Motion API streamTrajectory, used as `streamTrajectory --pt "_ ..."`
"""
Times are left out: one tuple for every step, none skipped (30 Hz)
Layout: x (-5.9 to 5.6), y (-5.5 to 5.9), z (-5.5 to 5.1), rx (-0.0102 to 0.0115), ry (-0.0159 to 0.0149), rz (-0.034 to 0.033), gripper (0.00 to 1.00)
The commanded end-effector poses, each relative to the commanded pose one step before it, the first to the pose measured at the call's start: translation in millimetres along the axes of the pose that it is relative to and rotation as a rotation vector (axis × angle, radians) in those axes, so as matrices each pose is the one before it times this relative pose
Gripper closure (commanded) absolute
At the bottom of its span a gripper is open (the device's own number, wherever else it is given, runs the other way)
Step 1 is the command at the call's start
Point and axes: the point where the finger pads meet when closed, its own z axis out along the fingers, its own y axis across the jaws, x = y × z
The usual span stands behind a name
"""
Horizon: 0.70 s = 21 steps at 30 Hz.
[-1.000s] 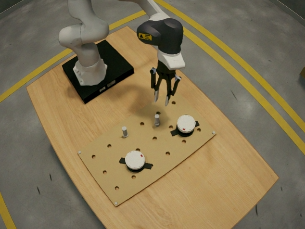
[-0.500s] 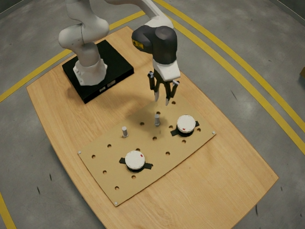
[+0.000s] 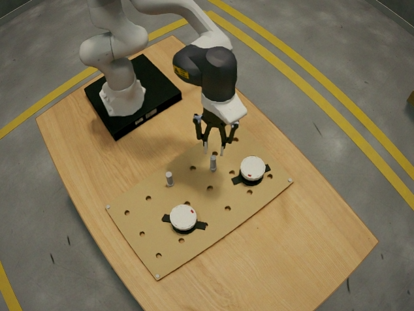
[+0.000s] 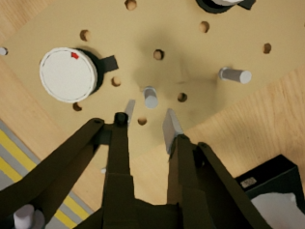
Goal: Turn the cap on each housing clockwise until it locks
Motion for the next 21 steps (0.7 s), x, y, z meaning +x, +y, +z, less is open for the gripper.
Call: streamTrajectory --pt "10.95 1.63 0.40 0.01470 -0.00747 -0.27879 0.64" --pt "0.00 0.00 0.00 -0.00118 0.00032 -0.02382 0.64" --pt "0.00 0.00 0.00 0.00000 0.00000 0.00000 0.64" --pt "0.00 0.00 0.00 0.00000 0.00000 0.00000 0.64" --pt "0.00 0.00 0.00 -0.00195 0.00094 -0.06841 0.64" --pt "0.00 0.00 0.00 -0.00018 0.00042 -0.02658 0.64" --pt "0.00 0.00 0.00 0.00009 0.00029 -0.02743 0.64" --pt "0.00 0.00 0.00 0.00026 0.00014 -0.02745 0.64" --pt "0.00 0.00 0.00 0.00045 -0.00003 -0.02727 0.64" --pt "0.00 0.00 0.00 0.00067 -0.00022 -0.02696 0.64" --pt "0.00 0.00 0.00 0.00093 -0.00040 -0.02658 0.64" --pt "0.00 0.00 0.00 0.00123 -0.00055 -0.02616 0.64" --pt "0.00 0.00 0.00 0.00153 -0.00067 -0.02573 0.64" --pt "0.00 0.00 0.00 0.00183 -0.00079 -0.02530 0.64" --pt "0.00 0.00 0.00 0.00214 -0.00089 -0.02488 0.64" --pt "0.00 0.00 0.00 0.00244 -0.00097 -0.02448 0.64" --pt "0.00 0.00 0.00 0.00274 -0.00103 -0.02409 0.64" --pt "0.00 0.00 0.00 0.00300 -0.00105 -0.02398 0.64" --pt "0.00 0.00 0.00 0.00330 -0.00106 -0.02391 0.64" --pt "0.00 0.00 0.00 0.00000 0.00000 0.00000 0.64" --pt "0.00 0.00 0.00 0.00000 0.00000 0.00000 0.64"
